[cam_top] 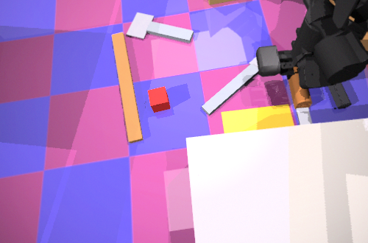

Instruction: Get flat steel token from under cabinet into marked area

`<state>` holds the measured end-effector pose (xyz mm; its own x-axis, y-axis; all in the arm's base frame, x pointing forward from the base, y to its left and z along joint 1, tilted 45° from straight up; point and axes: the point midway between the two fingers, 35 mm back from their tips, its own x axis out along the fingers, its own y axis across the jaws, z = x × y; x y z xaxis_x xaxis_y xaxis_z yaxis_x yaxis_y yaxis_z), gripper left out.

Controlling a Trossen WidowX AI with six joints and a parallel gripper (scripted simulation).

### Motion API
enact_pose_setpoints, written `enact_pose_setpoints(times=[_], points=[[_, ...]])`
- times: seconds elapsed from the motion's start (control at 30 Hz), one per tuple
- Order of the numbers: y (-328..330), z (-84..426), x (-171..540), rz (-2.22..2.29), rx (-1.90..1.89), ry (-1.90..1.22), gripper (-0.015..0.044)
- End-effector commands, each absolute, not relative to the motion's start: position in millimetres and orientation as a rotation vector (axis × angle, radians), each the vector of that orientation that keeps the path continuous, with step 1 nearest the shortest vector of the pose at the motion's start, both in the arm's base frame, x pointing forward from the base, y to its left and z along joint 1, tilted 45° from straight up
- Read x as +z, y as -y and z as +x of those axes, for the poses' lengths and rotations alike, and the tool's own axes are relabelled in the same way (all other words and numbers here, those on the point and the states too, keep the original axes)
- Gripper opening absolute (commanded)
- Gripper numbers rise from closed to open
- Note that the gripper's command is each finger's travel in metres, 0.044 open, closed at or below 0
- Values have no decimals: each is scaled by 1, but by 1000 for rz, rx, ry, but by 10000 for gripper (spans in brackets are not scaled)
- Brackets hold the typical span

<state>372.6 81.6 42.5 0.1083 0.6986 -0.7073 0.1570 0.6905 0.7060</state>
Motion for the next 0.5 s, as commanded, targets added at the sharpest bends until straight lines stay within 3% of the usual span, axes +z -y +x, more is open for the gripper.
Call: enact_pose_setpoints(times=[0.0,0.47], points=[[-83,367,42,762,456,-1441,0],[-86,353,43,763,456,-1442,0]])
